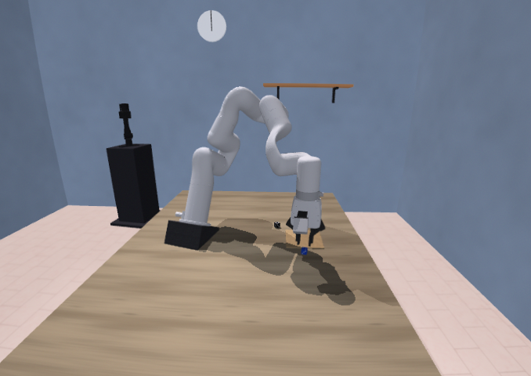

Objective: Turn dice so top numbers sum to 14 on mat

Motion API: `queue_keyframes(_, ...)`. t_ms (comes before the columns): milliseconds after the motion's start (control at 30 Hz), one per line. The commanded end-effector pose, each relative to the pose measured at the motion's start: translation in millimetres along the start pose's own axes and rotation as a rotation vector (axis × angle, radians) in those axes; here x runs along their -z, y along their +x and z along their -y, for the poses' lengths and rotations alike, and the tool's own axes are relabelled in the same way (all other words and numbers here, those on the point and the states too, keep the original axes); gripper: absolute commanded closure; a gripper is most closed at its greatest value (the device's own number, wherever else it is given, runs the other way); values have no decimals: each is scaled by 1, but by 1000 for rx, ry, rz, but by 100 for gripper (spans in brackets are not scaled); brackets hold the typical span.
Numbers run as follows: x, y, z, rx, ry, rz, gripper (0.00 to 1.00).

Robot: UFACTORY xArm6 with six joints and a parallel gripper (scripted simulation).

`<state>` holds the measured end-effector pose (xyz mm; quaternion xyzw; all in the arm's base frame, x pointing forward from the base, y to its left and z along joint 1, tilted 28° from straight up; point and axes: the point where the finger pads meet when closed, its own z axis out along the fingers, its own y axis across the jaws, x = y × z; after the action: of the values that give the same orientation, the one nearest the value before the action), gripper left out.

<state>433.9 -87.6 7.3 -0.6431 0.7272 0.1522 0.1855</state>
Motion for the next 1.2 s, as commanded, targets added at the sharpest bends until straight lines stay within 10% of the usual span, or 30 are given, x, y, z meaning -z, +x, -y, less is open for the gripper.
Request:
queue_keyframes(0, -4, 0, 2, 1, 4, -1, 64)
queue_keyframes(1167, -11, 0, 2, 1, 4, -1, 64)
